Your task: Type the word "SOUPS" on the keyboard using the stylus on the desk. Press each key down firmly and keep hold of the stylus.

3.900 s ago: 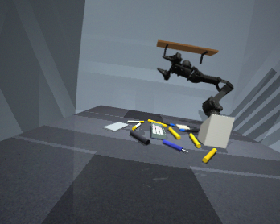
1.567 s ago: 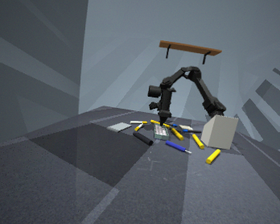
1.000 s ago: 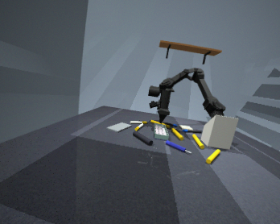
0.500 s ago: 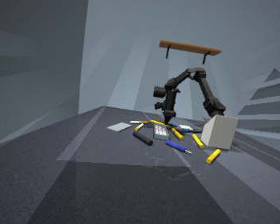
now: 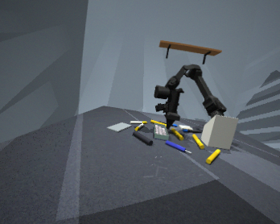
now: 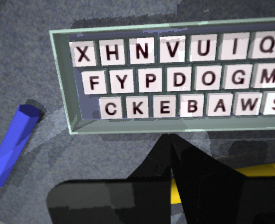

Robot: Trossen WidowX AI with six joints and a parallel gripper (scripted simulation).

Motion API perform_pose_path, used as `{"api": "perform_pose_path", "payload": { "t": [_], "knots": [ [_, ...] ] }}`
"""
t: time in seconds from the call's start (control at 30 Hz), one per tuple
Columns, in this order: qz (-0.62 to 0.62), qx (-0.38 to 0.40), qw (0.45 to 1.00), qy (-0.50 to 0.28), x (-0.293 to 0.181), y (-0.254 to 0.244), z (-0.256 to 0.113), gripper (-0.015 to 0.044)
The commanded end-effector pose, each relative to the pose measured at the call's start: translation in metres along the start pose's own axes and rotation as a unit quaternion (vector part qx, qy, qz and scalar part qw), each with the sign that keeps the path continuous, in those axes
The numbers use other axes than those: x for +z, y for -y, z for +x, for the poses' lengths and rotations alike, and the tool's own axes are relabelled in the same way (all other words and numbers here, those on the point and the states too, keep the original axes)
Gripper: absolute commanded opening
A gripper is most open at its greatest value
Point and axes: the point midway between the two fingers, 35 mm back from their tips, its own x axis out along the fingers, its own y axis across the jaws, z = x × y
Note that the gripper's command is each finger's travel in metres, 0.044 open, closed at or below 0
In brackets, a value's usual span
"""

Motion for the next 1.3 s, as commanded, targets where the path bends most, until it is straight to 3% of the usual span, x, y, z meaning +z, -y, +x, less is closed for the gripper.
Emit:
{"api": "perform_pose_path", "payload": {
  "t": [0.0,0.23,0.43,0.77,0.9,1.03,1.27],
  "knots": [
    [0.006,0.001,1.0,-0.001,0.001,-0.005,0.001,0.0],
    [0.006,0.001,1.0,-0.001,0.001,-0.005,-0.001,0.0],
    [0.006,0.002,1.0,-0.001,0.001,-0.006,-0.059,0.0],
    [0.006,0.002,1.0,-0.001,0.003,-0.007,-0.054,0.0],
    [0.005,0.002,1.0,0.002,0.003,-0.007,-0.054,0.0105],
    [0.005,0.002,1.0,0.002,0.003,-0.007,-0.054,0.0],
    [0.005,0.002,1.0,0.002,0.003,-0.007,-0.054,0.0]
  ]
}}
